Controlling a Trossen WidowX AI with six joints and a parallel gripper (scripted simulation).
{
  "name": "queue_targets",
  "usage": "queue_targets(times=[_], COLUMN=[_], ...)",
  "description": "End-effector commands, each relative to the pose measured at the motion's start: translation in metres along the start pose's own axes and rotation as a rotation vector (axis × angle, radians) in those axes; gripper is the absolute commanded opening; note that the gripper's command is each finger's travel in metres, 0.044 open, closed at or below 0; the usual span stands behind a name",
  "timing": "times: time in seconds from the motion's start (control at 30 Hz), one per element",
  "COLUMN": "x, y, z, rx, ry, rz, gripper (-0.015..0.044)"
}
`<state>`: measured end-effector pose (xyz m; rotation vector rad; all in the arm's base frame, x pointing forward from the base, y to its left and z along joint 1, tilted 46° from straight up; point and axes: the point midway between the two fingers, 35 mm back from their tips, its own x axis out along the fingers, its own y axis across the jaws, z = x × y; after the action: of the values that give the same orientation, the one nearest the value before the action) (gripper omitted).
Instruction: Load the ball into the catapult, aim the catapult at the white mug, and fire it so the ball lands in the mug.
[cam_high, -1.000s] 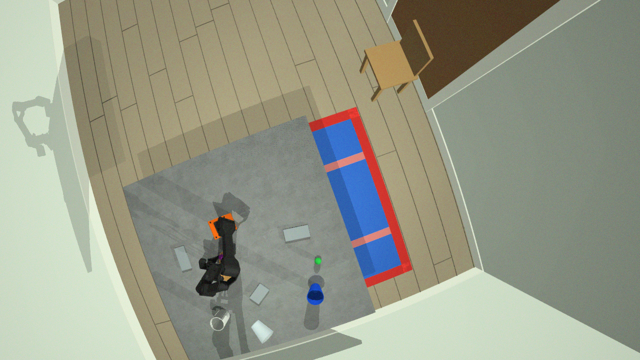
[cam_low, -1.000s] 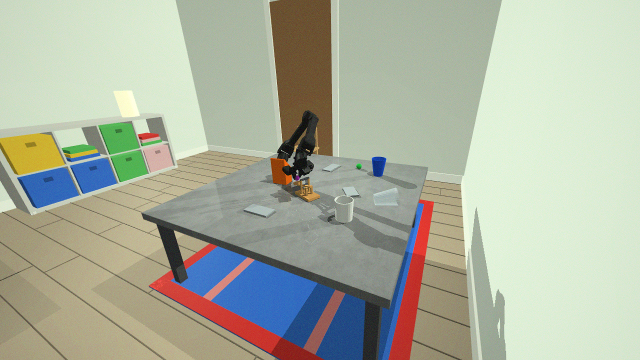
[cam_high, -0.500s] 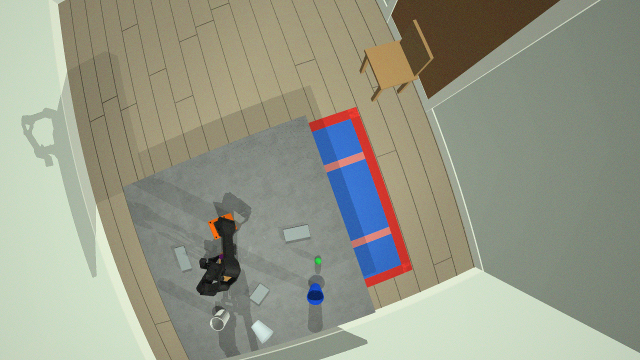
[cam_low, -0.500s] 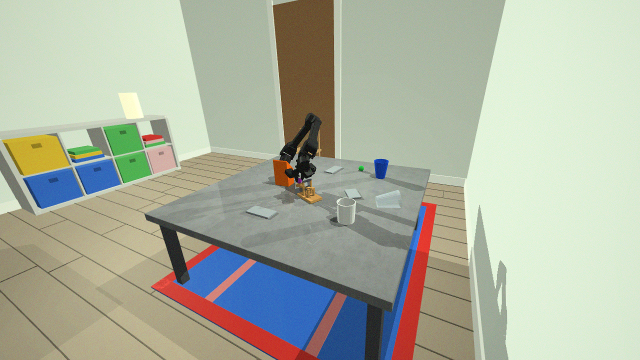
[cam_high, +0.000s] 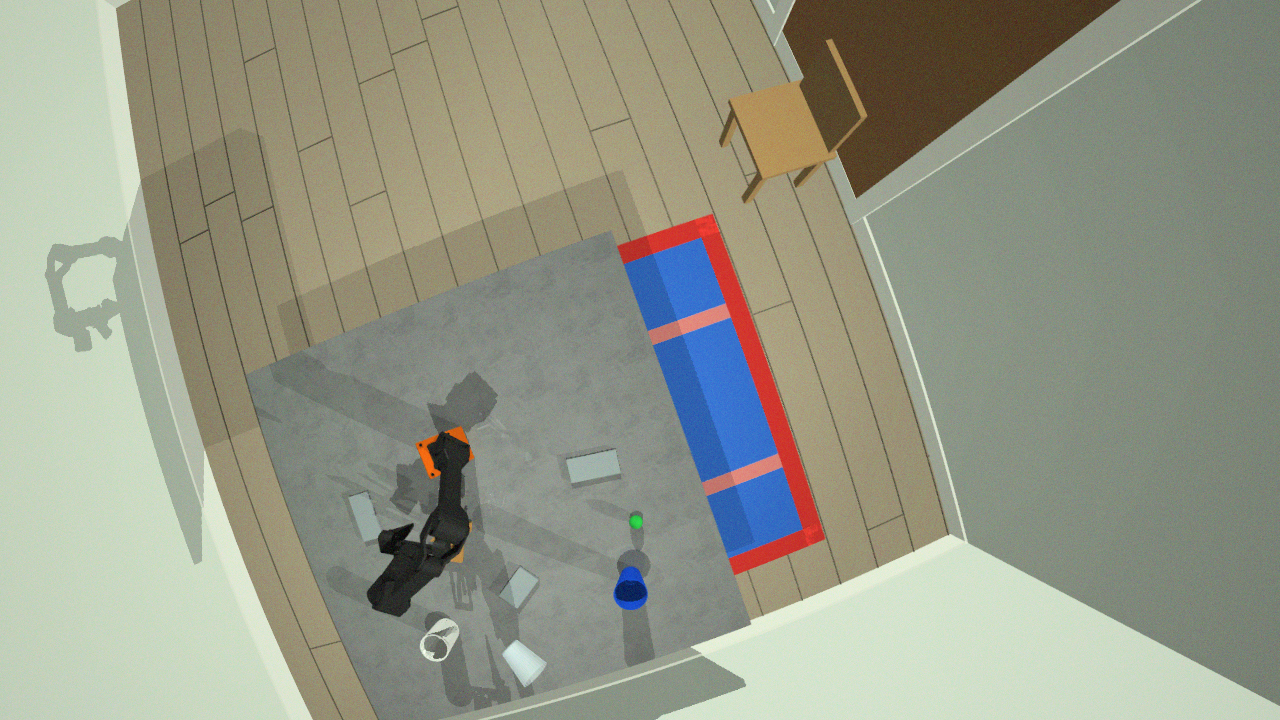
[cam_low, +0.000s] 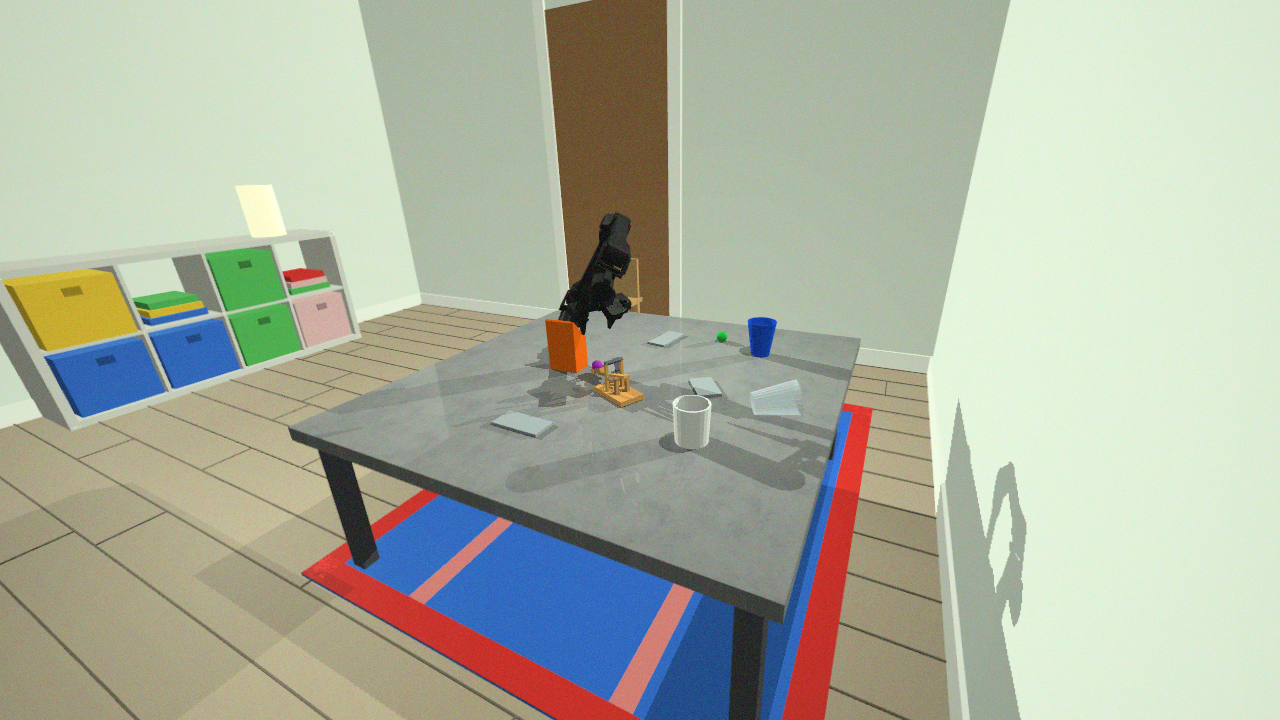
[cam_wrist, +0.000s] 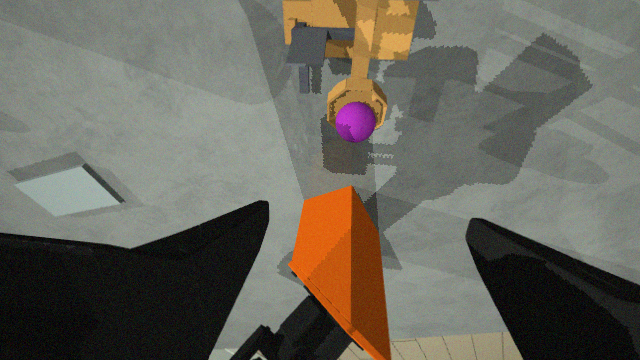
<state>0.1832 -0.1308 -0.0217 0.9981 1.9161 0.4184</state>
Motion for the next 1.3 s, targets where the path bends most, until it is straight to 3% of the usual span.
queue_targets(times=[0.0, 0.43, 0.93, 1.1, 1.27], x=[0.005, -0.043, -0.147, -0.183, -0.188], y=[-0.001, -0.029, -0.028, -0.011, -0.009], z=[0.006, 0.111, 0.229, 0.254, 0.257], rx=[0.006, 0.099, 0.121, 0.089, 0.083], ry=[0.001, -0.380, -0.887, -1.039, -1.059], rz=[-0.005, -0.122, -0.109, -0.068, -0.062], gripper=[0.0440, 0.0440, 0.0440, 0.0440, 0.0440])
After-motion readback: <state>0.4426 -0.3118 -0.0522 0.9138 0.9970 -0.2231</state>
